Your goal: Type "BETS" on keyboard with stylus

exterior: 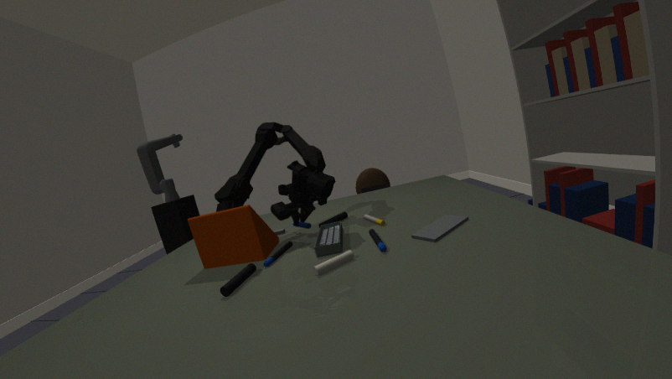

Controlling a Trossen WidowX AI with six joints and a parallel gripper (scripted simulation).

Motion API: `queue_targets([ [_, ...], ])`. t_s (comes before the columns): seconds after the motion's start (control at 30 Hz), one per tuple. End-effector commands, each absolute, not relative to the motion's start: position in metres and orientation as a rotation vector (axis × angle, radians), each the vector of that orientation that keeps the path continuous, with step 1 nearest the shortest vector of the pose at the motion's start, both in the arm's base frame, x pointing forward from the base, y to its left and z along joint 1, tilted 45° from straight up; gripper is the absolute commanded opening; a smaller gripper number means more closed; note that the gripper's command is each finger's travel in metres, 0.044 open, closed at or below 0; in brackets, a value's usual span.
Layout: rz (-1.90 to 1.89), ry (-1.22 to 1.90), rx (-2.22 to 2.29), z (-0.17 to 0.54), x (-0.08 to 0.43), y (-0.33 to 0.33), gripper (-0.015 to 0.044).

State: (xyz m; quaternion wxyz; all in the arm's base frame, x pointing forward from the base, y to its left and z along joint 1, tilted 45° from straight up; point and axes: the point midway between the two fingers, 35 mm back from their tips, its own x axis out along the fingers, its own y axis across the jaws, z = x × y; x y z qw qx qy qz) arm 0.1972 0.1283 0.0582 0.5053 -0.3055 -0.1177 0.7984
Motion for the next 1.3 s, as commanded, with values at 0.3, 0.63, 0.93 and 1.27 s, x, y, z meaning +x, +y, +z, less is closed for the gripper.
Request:
queue_targets([
  [0.3,1.948,-0.231,-0.731,0.072,0.198,0.112,0.0000],
  [0.63,2.074,0.191,-0.694,0.057,0.209,0.096,0.0000],
  [0.93,2.074,0.604,-0.704,0.047,0.223,0.078,0.0000],
  [1.27,1.933,1.056,-0.754,0.040,0.244,0.055,0.0000],
])
